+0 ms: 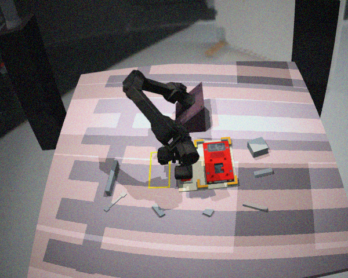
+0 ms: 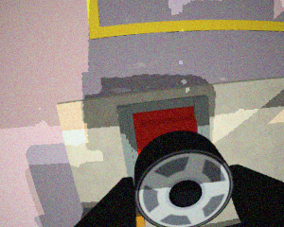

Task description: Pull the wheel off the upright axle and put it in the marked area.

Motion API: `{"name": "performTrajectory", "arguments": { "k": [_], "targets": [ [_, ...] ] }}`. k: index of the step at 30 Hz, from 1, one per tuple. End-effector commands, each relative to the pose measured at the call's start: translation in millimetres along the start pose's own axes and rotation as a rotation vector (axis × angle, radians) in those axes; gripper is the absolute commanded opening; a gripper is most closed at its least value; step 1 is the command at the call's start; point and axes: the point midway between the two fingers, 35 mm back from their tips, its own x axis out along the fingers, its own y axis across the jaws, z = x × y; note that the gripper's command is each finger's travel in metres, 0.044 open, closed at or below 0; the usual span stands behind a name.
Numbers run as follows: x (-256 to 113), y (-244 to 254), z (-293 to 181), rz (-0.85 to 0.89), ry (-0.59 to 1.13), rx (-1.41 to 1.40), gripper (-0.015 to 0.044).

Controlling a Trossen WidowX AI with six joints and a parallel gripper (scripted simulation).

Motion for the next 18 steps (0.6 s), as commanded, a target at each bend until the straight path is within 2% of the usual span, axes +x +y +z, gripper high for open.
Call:
{"name": "performTrajectory", "arguments": {
  "k": [1,18],
  "targets": [
    [-5.5,1.8,-0.5,0.01,0.005,0.007,0.0],
    [-11.1,1.7,-0.5,0.01,0.005,0.006,0.0]
  ]
}}
